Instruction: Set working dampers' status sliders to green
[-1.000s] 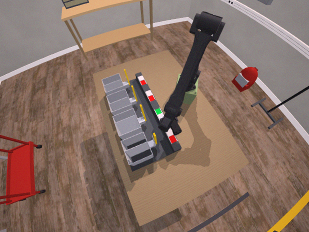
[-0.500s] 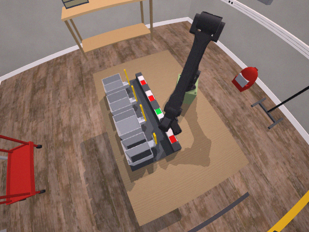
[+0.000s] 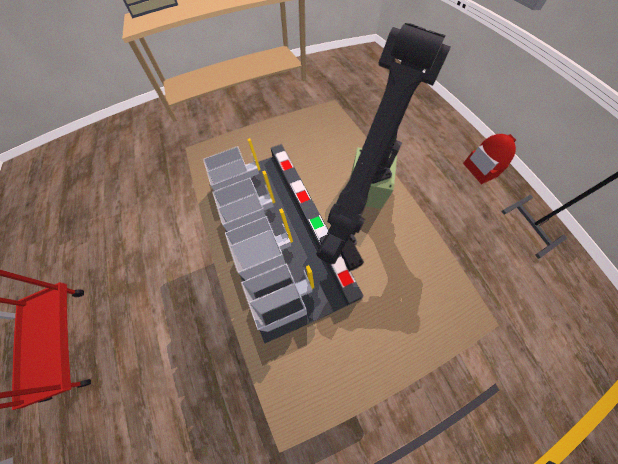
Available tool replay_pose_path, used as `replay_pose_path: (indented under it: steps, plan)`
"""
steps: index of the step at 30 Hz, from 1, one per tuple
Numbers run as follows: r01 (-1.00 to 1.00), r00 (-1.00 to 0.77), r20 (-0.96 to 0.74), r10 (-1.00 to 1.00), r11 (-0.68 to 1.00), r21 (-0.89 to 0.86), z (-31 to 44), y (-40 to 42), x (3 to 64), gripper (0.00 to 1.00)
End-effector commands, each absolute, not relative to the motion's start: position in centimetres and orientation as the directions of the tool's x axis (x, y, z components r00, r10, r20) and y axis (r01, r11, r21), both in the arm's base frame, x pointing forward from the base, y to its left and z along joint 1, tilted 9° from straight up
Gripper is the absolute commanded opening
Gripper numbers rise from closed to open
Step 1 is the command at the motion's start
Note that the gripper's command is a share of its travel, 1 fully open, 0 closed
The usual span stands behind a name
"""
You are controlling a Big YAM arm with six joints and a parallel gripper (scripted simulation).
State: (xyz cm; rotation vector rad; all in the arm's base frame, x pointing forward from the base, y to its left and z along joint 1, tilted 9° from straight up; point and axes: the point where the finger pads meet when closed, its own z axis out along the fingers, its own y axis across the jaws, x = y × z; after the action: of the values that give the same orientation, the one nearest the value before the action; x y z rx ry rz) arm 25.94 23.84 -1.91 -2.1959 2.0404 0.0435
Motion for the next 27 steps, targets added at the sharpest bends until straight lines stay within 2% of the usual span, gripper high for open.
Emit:
replay_pose_path:
  steps: [1,27]
  plan:
    - [-0.991,0.066,-0.144,-0.987,-0.048,-0.122,-1.1,25.3,28.0,0.0]
    - [-0.992,0.071,-0.137,-0.988,-0.056,-0.113,-2.9,25.2,27.4,0.0]
